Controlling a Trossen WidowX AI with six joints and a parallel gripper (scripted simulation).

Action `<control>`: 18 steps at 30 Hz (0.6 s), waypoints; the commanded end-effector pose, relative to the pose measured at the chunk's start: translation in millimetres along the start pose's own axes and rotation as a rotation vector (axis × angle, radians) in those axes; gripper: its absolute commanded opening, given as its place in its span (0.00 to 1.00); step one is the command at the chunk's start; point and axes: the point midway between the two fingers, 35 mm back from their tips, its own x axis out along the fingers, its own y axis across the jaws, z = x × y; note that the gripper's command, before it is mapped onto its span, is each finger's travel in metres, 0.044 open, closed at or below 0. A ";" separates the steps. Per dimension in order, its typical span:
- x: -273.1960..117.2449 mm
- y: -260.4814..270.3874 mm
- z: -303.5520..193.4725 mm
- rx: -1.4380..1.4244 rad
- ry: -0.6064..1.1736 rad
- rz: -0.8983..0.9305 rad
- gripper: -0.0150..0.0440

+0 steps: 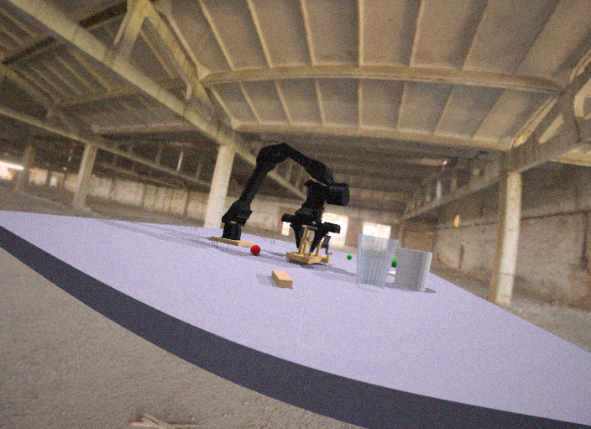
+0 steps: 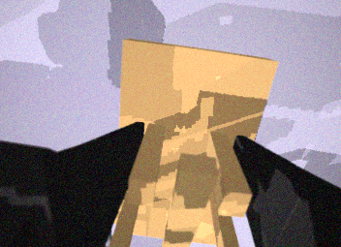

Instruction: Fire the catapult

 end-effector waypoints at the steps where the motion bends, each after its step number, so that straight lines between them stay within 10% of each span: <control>1: -37.5 4.3 0.5 -0.002 -0.005 0.041 0.25; 18: -36.1 6.5 0.0 -0.422 -0.012 0.039 0.25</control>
